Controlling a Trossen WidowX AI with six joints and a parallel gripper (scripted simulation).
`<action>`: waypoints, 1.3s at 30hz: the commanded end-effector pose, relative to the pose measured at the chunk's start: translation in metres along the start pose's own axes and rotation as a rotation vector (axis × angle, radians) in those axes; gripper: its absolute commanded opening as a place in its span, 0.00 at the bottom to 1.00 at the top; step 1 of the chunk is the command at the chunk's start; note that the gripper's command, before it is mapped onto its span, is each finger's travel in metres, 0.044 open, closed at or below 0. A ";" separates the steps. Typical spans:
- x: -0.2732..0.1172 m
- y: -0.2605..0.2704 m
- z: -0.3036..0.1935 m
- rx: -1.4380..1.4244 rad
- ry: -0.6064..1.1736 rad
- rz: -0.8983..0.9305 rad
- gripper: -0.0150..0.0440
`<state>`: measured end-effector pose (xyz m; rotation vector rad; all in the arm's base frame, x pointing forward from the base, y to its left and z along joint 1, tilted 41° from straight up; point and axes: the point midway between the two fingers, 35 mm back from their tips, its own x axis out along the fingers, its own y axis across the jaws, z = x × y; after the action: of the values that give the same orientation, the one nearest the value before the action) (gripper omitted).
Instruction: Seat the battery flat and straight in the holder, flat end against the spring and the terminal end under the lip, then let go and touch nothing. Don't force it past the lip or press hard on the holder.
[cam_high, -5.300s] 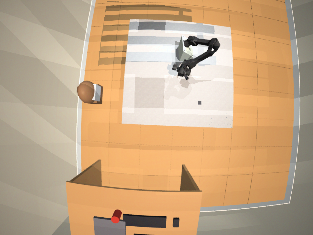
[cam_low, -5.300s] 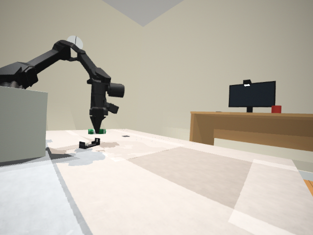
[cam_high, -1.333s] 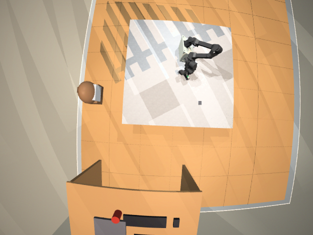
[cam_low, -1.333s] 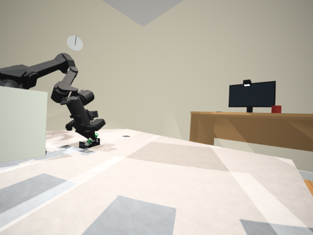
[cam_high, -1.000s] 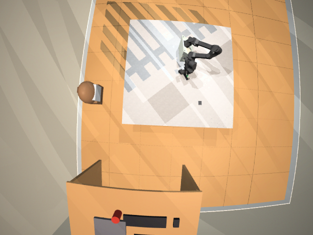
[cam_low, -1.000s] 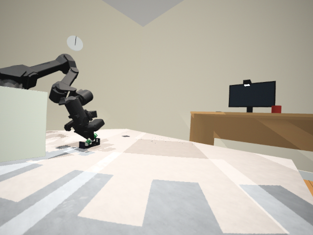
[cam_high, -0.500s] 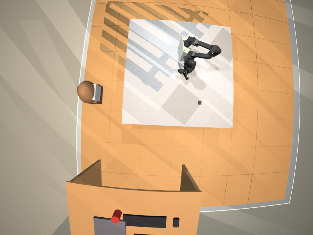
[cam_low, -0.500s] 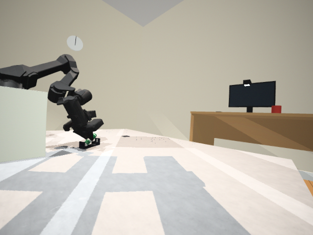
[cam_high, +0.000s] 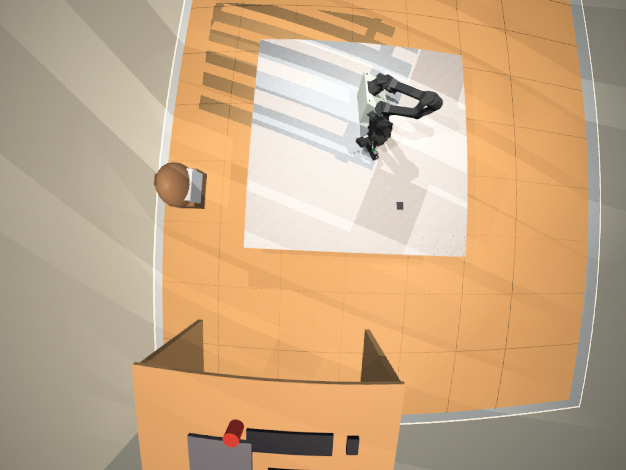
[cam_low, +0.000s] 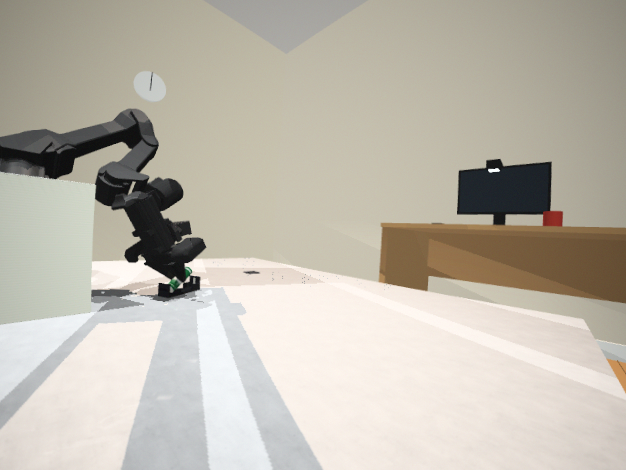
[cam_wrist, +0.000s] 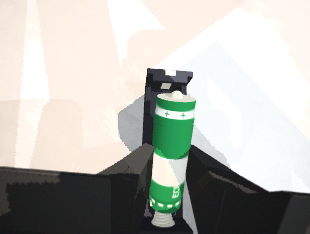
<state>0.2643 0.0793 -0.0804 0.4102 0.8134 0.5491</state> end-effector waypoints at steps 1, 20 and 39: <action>-0.001 0.000 -0.006 0.006 0.017 -0.005 0.37; 0.008 -0.010 0.001 0.015 0.069 -0.025 0.37; 0.015 -0.014 0.003 -0.003 0.145 -0.038 0.37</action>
<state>0.2791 0.0793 -0.0893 0.3766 0.9293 0.5654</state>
